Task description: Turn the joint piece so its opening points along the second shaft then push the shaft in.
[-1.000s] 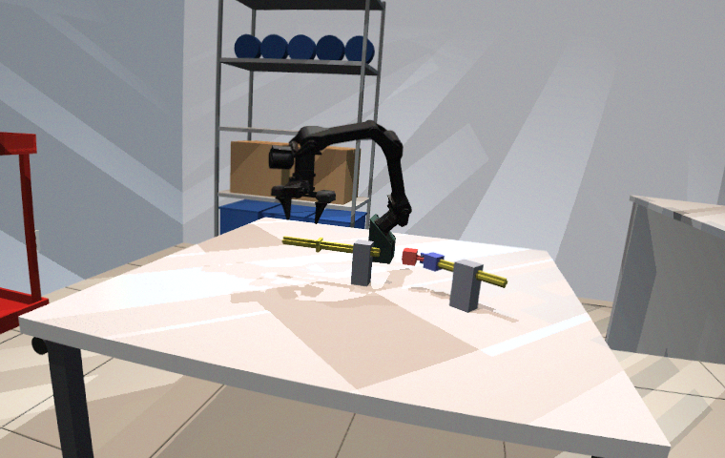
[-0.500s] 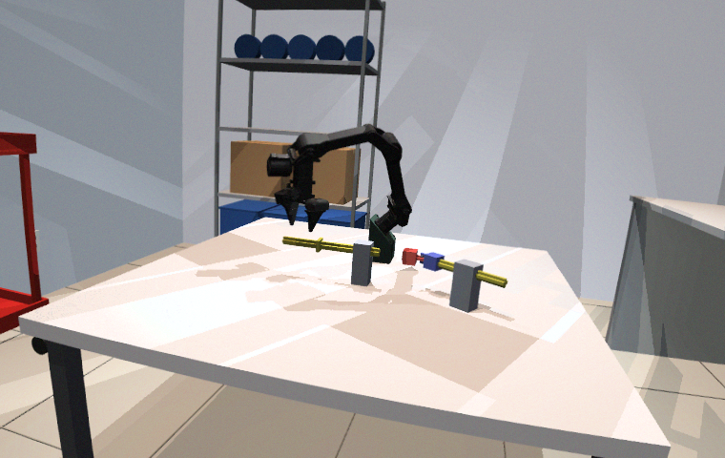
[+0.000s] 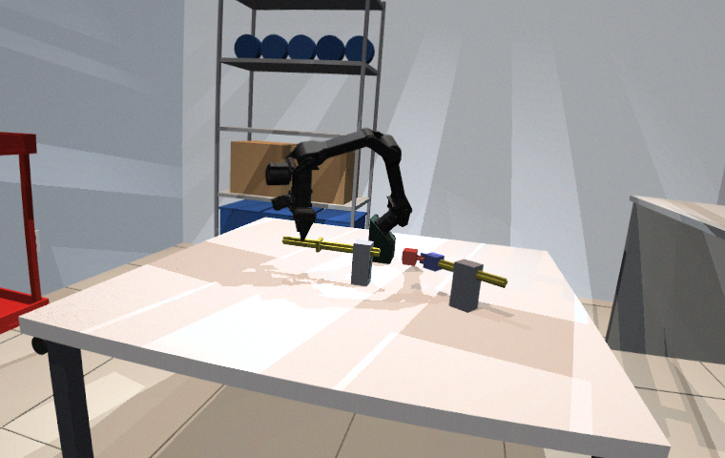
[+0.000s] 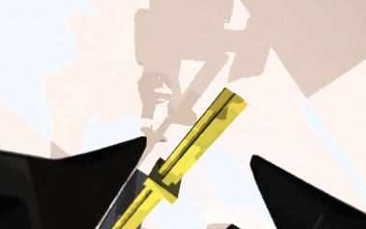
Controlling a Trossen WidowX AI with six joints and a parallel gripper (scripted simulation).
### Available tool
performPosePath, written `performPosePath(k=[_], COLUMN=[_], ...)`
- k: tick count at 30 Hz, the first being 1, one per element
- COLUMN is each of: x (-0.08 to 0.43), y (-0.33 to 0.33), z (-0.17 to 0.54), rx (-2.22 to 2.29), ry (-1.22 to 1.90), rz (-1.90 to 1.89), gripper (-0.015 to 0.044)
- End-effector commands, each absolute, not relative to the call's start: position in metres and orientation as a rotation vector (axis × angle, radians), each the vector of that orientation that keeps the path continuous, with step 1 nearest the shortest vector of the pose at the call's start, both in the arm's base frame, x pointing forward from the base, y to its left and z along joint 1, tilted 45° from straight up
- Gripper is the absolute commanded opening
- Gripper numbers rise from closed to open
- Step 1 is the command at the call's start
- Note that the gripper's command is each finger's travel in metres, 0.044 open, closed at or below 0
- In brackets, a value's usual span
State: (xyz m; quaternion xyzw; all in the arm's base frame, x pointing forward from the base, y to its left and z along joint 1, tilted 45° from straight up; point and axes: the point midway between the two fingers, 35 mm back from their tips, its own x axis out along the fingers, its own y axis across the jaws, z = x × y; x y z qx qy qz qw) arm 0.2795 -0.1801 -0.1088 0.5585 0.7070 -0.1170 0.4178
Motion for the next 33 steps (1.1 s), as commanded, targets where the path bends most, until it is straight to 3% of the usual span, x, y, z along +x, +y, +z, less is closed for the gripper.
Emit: performPosePath(k=[1, 12, 33], x=[0.278, 0.278, 0.277], y=[-0.174, -0.162, -0.146], z=[-0.115, -0.126, -0.143], rx=[1.491, 1.709, 1.713], ry=[1.801, 1.811, 1.812], rz=[-0.429, -0.787, -0.792], gripper=[0.044, 0.044, 0.044])
